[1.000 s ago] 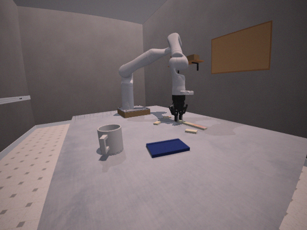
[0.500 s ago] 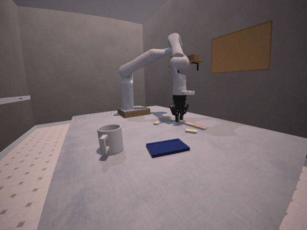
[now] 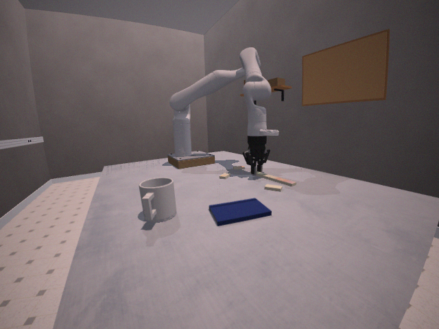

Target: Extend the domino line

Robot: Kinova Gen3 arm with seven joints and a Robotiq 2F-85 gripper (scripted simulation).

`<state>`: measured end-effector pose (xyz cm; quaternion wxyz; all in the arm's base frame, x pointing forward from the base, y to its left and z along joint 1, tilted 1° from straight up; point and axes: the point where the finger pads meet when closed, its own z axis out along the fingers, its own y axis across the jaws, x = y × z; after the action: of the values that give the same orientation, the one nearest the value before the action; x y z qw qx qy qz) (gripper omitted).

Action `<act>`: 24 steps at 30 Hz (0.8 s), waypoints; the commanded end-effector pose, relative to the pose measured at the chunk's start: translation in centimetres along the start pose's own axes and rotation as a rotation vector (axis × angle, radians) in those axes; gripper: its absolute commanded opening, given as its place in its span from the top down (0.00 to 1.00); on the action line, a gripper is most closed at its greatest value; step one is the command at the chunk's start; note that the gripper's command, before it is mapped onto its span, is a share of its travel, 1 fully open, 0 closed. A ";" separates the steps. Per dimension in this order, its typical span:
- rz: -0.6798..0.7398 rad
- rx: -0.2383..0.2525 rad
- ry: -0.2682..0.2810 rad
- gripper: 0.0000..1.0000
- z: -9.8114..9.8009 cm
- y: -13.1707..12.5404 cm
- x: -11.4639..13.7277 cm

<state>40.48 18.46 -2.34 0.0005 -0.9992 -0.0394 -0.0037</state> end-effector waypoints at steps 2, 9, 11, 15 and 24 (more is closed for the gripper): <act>0.000 0.001 0.001 0.71 -0.1 0.0 0.1; 0.000 0.001 0.001 0.71 -0.1 0.0 0.1; 0.000 0.001 0.001 0.71 -0.1 0.0 0.1; 0.000 0.001 0.001 0.53 -0.1 0.0 0.1; 0.000 0.001 0.001 0.53 -0.1 0.0 0.1</act>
<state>40.48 18.46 -2.34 0.0005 -0.9992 -0.0394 -0.0037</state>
